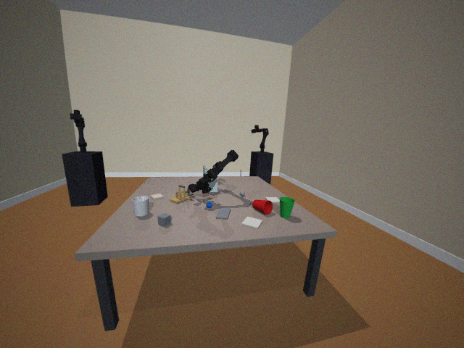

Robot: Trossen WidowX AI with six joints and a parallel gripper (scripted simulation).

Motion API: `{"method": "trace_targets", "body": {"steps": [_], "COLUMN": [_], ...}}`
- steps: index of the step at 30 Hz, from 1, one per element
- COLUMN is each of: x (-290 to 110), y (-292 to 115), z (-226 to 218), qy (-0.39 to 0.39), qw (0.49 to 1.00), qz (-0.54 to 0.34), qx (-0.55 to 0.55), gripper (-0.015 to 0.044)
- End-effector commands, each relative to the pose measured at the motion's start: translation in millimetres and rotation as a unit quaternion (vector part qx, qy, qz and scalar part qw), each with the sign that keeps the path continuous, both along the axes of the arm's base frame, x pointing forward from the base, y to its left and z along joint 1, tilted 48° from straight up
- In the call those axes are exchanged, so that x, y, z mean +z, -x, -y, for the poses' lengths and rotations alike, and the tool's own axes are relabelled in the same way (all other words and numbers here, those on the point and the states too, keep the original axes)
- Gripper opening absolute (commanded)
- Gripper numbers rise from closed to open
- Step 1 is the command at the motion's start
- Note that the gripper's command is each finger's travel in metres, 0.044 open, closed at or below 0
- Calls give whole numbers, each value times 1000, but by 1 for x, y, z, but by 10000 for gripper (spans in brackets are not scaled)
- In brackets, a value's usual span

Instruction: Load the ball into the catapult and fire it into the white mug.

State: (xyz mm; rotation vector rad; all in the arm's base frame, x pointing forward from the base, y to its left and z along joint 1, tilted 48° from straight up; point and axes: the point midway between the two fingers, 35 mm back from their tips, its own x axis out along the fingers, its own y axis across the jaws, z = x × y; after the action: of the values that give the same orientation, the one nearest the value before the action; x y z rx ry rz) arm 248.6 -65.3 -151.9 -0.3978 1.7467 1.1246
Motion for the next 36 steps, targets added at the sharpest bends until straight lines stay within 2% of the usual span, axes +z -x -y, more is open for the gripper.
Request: {"method": "trace_targets", "body": {"steps": [1,19,28,31,32,36], "x": [-6,-25,84,90,72,62], "y": [3,1,-35,-36,-36,-47], "z": [-7,-30,34,37,29,40], "qy": [-2,-3,1,1,2,14], "qw": [1000,1000,1000,1000,1000,998], "qz": [-3,-4,0,0,6,22], "qx": [-3,-3,1,1,-7,-61], "gripper": [0,0,0,0,26,131]}}
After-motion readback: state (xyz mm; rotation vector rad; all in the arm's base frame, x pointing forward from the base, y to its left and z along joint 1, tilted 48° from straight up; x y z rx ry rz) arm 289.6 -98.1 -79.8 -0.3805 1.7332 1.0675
